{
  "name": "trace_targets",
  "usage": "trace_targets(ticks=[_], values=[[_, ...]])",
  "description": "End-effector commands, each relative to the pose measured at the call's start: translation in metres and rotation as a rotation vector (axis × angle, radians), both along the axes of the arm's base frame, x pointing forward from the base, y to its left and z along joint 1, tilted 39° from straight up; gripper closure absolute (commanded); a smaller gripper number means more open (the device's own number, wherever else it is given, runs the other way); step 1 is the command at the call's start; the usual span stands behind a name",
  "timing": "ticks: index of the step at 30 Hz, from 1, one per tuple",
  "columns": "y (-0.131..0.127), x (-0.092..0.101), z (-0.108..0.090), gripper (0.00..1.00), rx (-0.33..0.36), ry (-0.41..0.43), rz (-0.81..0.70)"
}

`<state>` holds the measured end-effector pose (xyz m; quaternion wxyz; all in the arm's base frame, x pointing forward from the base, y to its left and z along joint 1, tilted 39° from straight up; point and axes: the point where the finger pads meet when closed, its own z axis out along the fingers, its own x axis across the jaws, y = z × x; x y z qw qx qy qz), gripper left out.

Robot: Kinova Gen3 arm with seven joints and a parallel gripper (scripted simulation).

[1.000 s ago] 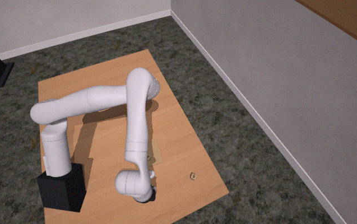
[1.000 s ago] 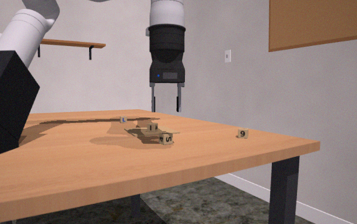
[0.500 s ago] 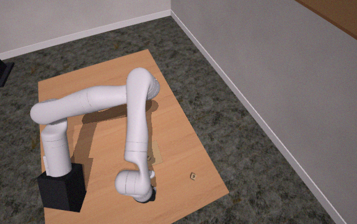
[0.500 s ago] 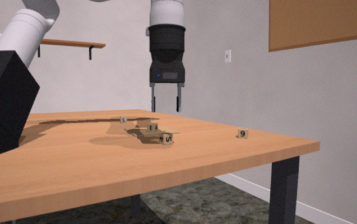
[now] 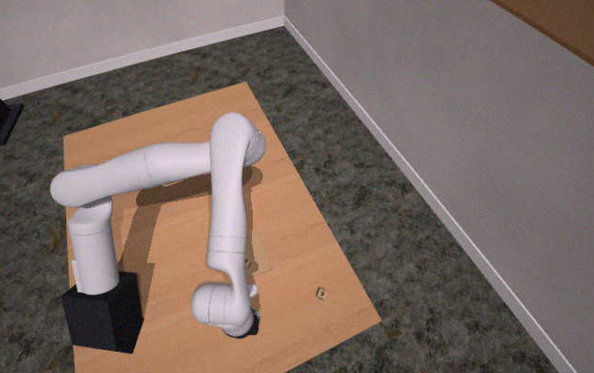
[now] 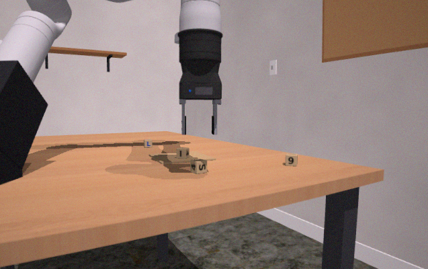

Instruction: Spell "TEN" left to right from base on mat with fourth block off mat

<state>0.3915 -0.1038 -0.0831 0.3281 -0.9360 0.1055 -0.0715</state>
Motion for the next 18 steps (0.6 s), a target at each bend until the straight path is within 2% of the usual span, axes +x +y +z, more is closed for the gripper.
trace_targets(ticks=[1, 5, 8, 10, 13, 18], values=[[-0.001, 0.001, 0.000, 0.00, -0.001, -0.001, -0.001], [-0.004, 0.009, 0.000, 0.00, -0.002, -0.002, -0.003], [-0.009, 0.025, 0.001, 0.00, -0.003, -0.005, -0.006], [-0.009, 0.025, 0.001, 0.00, -0.003, -0.005, -0.006], [-0.016, 0.050, 0.003, 0.00, -0.004, -0.008, -0.009], [-0.025, 0.105, 0.011, 0.00, -0.003, -0.012, -0.013]])
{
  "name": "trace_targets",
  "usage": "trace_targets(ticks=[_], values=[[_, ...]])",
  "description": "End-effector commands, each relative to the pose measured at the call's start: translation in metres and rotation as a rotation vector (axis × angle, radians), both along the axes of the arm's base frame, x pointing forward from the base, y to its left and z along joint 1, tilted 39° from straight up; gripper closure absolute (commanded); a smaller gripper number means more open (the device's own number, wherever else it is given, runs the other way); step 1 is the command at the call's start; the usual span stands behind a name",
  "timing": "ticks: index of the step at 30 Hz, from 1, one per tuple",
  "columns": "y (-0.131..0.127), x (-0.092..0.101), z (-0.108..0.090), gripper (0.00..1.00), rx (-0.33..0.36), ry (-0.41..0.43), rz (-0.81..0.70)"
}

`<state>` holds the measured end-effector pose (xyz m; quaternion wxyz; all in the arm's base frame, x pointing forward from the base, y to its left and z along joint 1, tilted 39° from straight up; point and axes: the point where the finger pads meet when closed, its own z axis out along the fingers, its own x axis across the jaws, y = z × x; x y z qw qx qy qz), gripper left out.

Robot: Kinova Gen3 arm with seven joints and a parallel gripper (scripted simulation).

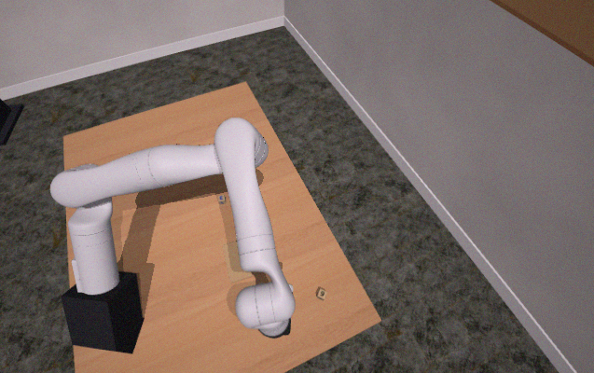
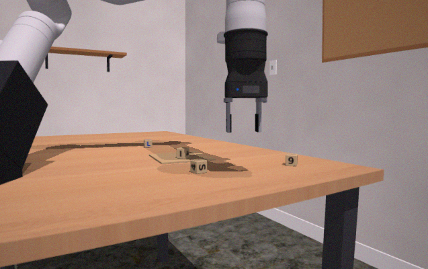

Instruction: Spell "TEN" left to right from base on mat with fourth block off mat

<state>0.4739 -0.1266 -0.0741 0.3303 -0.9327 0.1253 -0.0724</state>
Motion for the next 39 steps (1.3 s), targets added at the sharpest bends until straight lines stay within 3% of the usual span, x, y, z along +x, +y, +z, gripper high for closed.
trace_targets(ticks=[1, 7, 9, 15, 39], values=[[-0.003, 0.034, 0.005, 0.00, -0.012, -0.022, 0.025], [0.000, 0.096, 0.023, 0.00, -0.010, -0.019, 0.030], [0.000, 0.096, 0.023, 0.00, -0.010, -0.019, 0.030], [0.007, 0.130, 0.037, 0.00, -0.010, -0.013, 0.035], [0.009, 0.137, 0.040, 0.00, -0.010, -0.012, 0.037]])
